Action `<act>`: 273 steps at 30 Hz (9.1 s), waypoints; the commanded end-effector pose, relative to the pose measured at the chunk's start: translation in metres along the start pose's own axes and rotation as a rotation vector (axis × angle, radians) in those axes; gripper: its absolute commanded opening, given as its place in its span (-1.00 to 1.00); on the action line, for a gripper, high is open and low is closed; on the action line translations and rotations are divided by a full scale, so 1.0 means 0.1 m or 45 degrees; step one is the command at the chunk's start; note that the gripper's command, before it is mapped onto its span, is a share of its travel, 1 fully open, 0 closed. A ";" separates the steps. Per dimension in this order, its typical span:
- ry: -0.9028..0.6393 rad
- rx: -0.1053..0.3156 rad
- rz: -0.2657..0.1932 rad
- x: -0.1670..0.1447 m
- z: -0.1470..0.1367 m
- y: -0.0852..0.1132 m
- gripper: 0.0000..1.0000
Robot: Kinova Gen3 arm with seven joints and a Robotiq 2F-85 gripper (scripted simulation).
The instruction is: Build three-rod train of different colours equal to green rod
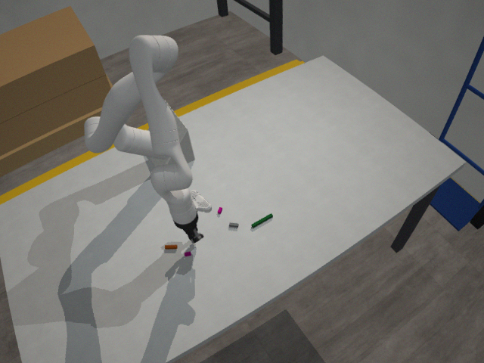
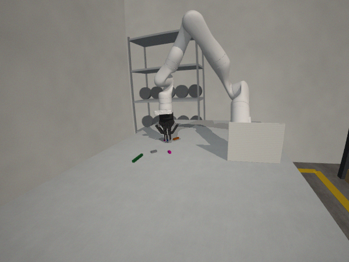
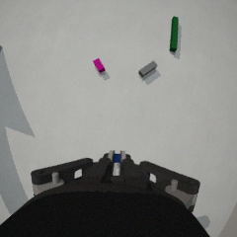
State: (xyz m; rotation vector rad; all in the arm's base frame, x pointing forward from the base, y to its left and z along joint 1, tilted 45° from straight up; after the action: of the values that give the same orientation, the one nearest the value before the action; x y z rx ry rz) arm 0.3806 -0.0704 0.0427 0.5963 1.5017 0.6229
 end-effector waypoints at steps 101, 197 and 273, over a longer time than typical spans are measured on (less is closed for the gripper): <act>0.000 -0.002 0.001 0.00 0.00 0.23 -0.52; -1.120 -0.001 0.004 1.42 0.21 0.56 -0.52; -1.123 -0.001 0.002 1.42 0.22 0.07 -0.52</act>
State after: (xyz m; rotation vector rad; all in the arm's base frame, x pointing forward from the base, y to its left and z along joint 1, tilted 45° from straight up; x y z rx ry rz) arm 0.3995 0.0362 -0.0531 0.7419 0.6711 0.2871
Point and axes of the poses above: the point where the finger pads meet when closed, its own y axis back along the fingers, its own z axis across the jaws, x = y × z, the point moved 2 cm from there along y, back along the fingers, and after that the axes turned 8 degrees about -y, right-handed, at the moved point
